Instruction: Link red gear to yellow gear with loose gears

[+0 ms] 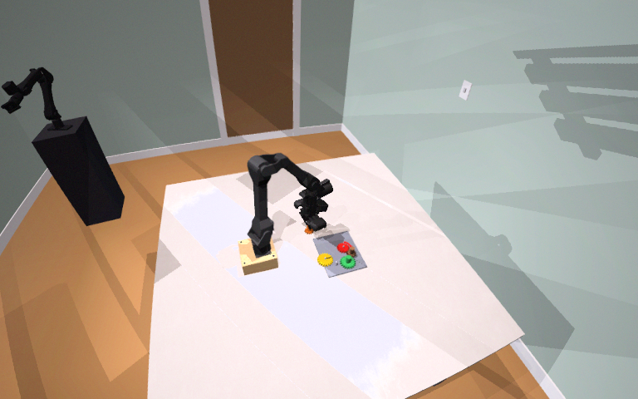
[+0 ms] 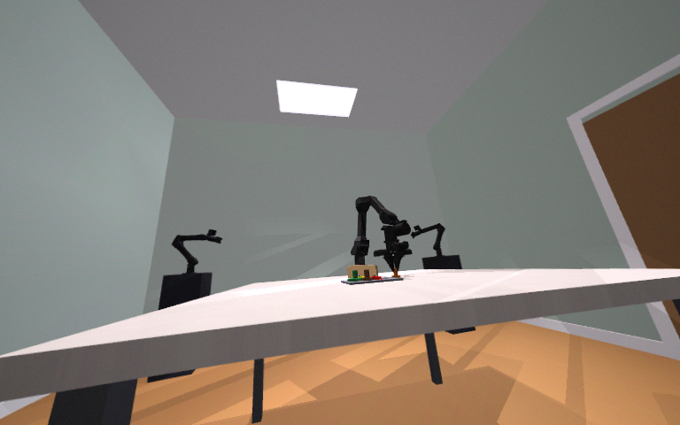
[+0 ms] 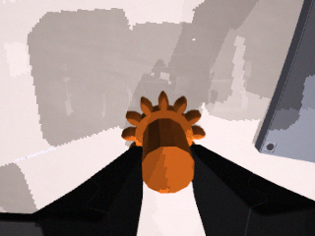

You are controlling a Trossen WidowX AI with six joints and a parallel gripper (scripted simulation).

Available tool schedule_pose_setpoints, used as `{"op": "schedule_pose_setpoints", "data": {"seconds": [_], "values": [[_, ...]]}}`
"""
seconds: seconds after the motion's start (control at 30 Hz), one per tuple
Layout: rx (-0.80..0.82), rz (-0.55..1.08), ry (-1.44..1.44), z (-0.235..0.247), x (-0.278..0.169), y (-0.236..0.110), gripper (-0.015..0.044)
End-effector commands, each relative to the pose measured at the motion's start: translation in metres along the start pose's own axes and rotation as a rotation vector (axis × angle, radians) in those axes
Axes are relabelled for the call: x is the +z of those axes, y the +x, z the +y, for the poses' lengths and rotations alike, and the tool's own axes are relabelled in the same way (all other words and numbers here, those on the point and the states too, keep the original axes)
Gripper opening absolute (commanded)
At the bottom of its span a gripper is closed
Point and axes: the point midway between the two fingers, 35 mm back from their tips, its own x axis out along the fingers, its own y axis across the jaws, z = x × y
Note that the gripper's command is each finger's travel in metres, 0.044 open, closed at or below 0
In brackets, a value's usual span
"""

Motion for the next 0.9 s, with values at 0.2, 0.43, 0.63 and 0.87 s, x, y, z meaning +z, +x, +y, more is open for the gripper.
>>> {"op": "schedule_pose_setpoints", "data": {"seconds": [0.2,0.43,0.63,0.87], "values": [[0.002,0.0,0.004,0.001,0.003,-0.013,0.0],[0.002,0.0,0.004,0.001,0.007,-0.031,0.0],[0.002,-0.001,0.004,0.002,0.009,-0.046,0.0],[0.002,-0.001,0.004,0.002,0.01,-0.064,0.0]]}}
